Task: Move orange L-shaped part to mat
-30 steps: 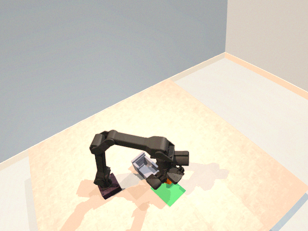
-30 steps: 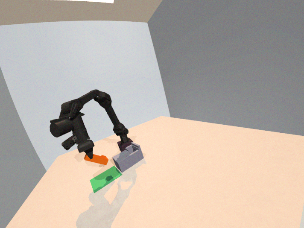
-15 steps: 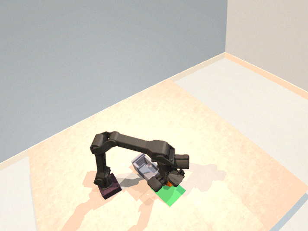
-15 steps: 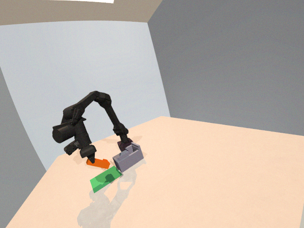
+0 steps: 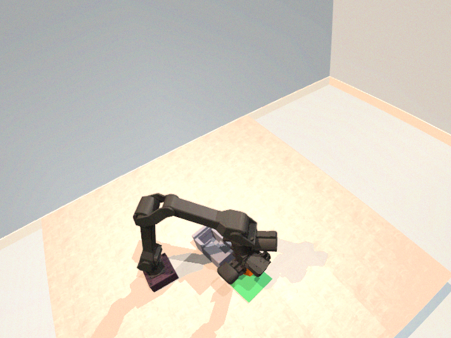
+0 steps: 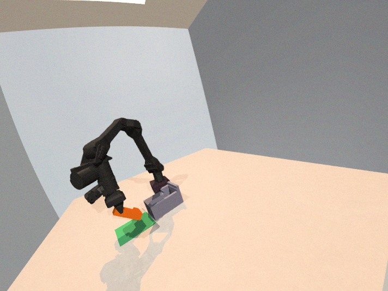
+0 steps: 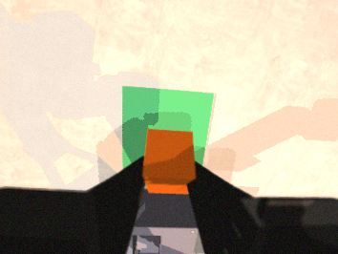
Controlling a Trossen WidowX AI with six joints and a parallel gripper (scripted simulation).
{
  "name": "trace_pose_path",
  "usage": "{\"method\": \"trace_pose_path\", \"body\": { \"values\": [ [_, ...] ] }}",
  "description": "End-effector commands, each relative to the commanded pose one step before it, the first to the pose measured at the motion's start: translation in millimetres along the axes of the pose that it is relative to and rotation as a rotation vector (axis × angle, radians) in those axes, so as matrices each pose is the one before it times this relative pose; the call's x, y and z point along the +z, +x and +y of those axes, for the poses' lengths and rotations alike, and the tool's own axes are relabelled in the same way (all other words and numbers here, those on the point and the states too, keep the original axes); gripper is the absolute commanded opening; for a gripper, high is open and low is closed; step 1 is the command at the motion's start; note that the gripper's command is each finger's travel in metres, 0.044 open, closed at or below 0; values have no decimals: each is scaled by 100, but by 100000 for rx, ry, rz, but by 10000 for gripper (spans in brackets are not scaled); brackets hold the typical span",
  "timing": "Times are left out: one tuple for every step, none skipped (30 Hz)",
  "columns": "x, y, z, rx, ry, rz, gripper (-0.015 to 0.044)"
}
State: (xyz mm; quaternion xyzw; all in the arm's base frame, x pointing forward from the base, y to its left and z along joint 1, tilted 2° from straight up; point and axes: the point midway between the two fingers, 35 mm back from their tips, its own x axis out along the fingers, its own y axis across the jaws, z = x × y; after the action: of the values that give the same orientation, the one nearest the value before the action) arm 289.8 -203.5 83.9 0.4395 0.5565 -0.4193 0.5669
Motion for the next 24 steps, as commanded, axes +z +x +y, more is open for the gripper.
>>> {"method": "trace_pose_path", "body": {
  "values": [
    [-11,842,-78,-753,-288,388,0],
    [-1,155,-1,0,0,0,0],
    [-2,155,-1,0,0,1,0],
    [-2,155,-2,0,0,1,0],
    [-3,155,-3,0,0,1,0],
    [-4,156,-3,0,0,1,0],
    [-5,155,-4,0,0,1,0],
    [-4,122,-3,0,0,1,0],
    [-3,74,-2,0,0,0,0],
    [-1,25,-1,0,0,0,0],
    [0,0,0,0,0,0,0],
    [0,0,0,0,0,0,0],
    [0,0,0,0,0,0,0],
    [0,0,0,0,0,0,0],
    [0,14,0,0,0,0,0],
    [0,0,0,0,0,0,0],
    [0,0,0,0,0,0,0],
    [0,13,0,0,0,0,0],
    [0,0,0,0,0,0,0],
    [0,0,0,0,0,0,0],
    [0,0,0,0,0,0,0],
    [0,0,0,0,0,0,0],
    [0,0,0,0,0,0,0],
    [0,0,0,0,0,0,0]
  ]
}}
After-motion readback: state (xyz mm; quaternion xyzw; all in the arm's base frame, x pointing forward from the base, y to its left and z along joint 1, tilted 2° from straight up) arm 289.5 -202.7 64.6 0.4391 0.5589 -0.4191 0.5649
